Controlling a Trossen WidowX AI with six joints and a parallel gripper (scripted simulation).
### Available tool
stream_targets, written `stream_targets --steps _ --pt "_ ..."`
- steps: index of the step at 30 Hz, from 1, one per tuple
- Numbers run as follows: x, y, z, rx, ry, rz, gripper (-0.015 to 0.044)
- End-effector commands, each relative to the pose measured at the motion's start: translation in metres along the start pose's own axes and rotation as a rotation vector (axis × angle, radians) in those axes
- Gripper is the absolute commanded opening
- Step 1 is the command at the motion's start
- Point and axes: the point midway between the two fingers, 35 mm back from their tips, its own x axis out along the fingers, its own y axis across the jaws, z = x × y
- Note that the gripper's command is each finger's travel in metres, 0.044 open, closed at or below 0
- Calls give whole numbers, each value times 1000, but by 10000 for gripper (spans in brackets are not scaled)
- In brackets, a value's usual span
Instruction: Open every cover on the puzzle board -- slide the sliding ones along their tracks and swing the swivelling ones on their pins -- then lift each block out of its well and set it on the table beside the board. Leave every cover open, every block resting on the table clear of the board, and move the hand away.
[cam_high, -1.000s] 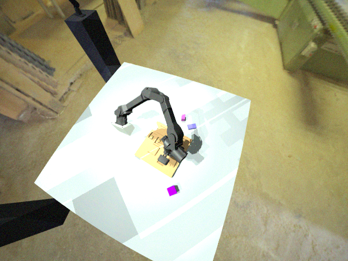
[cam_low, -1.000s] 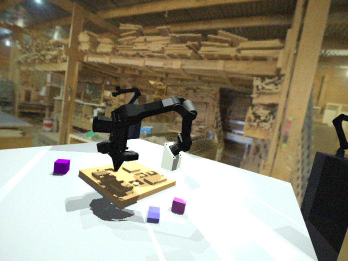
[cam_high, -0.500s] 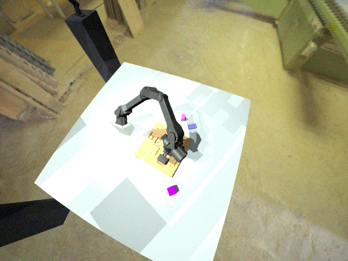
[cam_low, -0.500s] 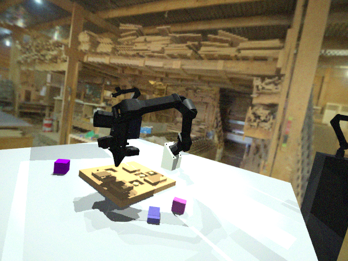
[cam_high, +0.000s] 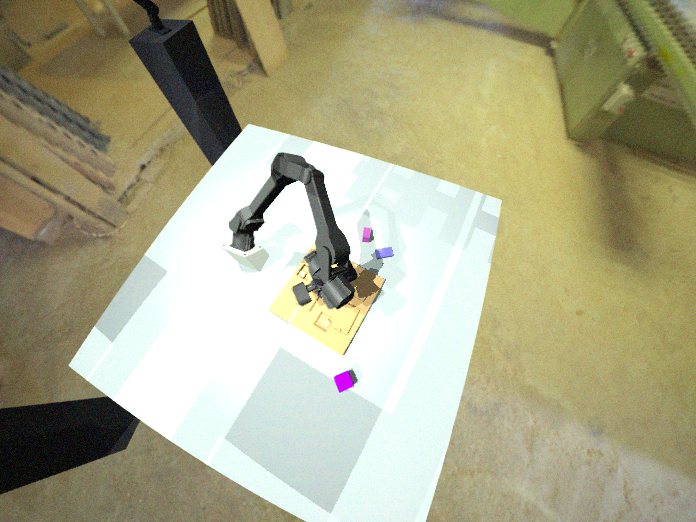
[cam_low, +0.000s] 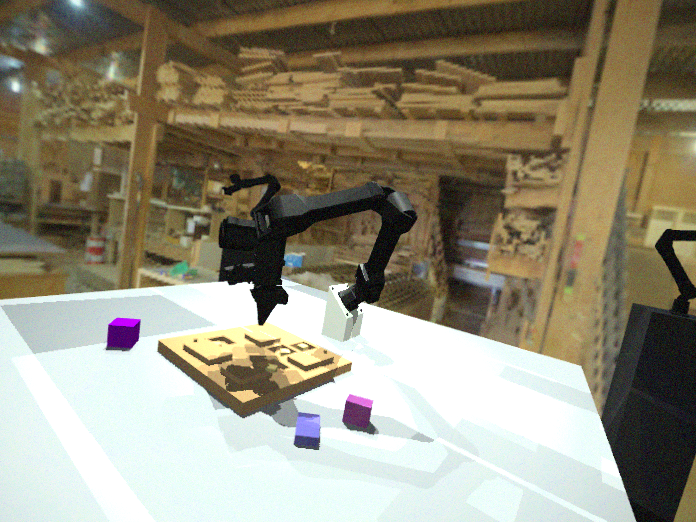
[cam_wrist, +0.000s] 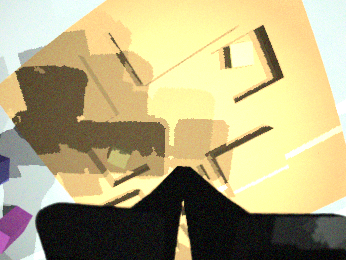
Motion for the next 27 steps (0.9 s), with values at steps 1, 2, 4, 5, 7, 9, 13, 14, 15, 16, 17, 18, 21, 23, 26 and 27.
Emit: stream_targets --steps 1,2,4,5,7,9,13,14,15,16,17,18,21,23,26,27 --pt "-3 -11 -23 207 -2 -3 0" --pt "-3 -13 -28 253 -2 -3 0" --pt "-4 -17 -39 342 -2 -3 0" --pt "-4 -19 -44 385 -2 -3 0" --pt "-4 -24 -54 470 -2 -3 0" --pt "-4 -29 -65 556 -2 -3 0" --pt "-3 -38 -86 727 -2 -2 0" --pt "-2 -40 -91 764 -2 -2 0" --pt "-1 -43 -96 801 -2 -2 0" --pt "-1 -45 -100 838 -2 -2 0" --pt "0 -47 -105 875 -2 -2 0" --pt "1 -49 -110 912 -2 -2 0" --pt "2 -52 -116 962 -1 -2 0" --pt "2 -52 -116 962 -1 -2 0" --pt "2 -52 -116 962 -1 -2 0" --pt "2 -52 -116 962 -1 -2 0"
